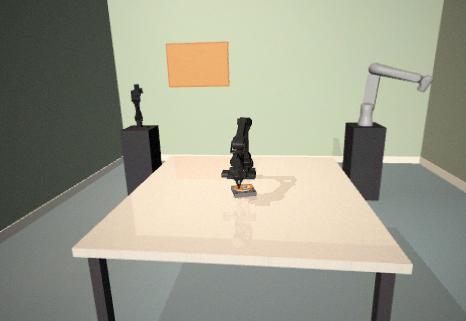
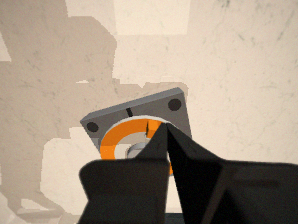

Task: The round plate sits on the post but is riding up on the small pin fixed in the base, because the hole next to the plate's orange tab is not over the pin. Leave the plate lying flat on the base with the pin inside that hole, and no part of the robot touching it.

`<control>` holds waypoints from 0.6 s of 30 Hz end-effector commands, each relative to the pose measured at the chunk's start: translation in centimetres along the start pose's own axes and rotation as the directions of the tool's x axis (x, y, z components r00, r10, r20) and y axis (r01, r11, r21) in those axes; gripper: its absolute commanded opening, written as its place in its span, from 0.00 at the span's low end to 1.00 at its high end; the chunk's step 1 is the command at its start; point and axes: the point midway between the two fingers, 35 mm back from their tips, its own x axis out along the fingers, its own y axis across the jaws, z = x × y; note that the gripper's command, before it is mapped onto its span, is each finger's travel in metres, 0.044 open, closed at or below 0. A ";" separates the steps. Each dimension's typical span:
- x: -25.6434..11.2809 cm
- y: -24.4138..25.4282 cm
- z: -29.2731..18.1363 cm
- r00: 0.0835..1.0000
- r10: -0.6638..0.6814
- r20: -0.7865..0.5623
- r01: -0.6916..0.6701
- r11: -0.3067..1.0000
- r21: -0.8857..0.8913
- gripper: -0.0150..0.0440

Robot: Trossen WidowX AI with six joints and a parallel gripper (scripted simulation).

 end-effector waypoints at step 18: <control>-0.1 2.1 0.4 1.000 0.007 -0.001 -0.007 1.000 0.002 0.25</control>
